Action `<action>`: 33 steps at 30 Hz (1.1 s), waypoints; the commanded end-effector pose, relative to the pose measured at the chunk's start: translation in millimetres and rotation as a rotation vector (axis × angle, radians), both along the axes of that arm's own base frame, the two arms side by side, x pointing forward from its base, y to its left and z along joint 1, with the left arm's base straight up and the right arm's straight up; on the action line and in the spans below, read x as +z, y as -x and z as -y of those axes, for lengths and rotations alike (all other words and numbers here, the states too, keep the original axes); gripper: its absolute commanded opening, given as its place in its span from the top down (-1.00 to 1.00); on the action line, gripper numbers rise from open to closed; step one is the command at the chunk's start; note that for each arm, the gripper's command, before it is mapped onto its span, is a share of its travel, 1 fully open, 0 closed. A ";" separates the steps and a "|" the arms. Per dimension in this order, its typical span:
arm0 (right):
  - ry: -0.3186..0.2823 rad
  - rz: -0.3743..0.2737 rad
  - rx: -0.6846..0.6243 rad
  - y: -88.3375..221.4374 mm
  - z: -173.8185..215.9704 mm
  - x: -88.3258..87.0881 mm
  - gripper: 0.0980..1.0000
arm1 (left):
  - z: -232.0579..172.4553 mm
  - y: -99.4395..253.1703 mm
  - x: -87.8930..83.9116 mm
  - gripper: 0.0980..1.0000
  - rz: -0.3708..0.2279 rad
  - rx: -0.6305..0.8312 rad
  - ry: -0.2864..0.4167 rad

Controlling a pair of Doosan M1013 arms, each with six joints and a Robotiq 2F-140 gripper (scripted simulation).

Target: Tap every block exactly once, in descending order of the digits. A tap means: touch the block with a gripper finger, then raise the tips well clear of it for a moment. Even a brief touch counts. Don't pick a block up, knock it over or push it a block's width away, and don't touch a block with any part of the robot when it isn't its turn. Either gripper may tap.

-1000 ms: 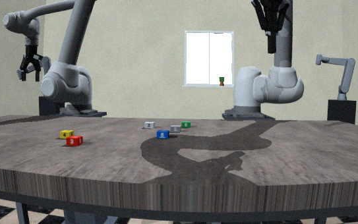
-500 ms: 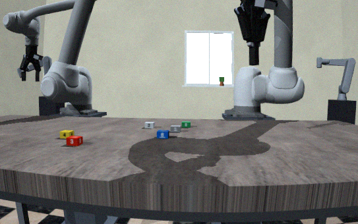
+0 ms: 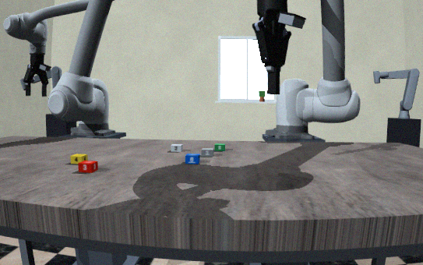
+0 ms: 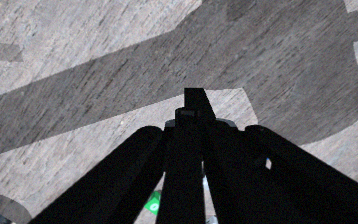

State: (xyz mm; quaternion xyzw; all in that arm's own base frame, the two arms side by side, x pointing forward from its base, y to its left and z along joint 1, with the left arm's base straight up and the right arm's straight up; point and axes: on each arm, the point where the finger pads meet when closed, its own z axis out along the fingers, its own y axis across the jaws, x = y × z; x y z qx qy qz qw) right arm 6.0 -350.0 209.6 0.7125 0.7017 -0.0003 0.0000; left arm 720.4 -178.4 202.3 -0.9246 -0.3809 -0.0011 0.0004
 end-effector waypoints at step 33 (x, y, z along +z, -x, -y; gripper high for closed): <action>0.001 0.001 0.000 -0.1 0.6 0.7 -1.00 | 175.6 -2.6 -118.8 1.00 0.005 0.705 0.000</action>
